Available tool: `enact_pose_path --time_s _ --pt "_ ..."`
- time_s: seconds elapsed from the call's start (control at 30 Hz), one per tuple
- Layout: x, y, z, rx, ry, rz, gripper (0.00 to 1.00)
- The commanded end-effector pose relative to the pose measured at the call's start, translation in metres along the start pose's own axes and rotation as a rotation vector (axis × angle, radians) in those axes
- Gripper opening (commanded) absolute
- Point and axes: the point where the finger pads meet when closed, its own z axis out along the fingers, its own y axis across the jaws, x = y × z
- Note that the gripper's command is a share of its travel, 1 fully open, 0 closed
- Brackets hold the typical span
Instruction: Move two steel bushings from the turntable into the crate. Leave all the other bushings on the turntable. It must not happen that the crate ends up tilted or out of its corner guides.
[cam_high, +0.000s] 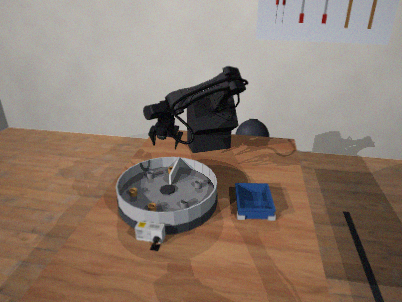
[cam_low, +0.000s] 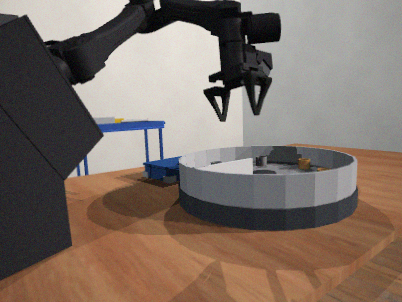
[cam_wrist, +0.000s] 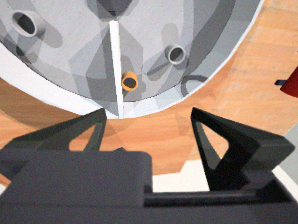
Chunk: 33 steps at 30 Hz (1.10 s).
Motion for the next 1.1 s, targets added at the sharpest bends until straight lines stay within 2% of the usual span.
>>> enact_pose_path --time_s 0.0,0.3,0.97,1.0,1.07 --pt "0.002 0.0 -0.013 -0.085 -0.022 0.01 1.0" --pt "0.012 -0.008 -0.023 -0.132 -0.062 0.07 1.0" --pt "0.01 -0.007 -0.025 -0.13 -0.067 0.066 1.0" --pt "0.01 -0.007 -0.025 -0.13 -0.067 0.066 0.11" --pt "0.01 -0.007 -0.025 -0.13 -0.067 0.066 0.11"
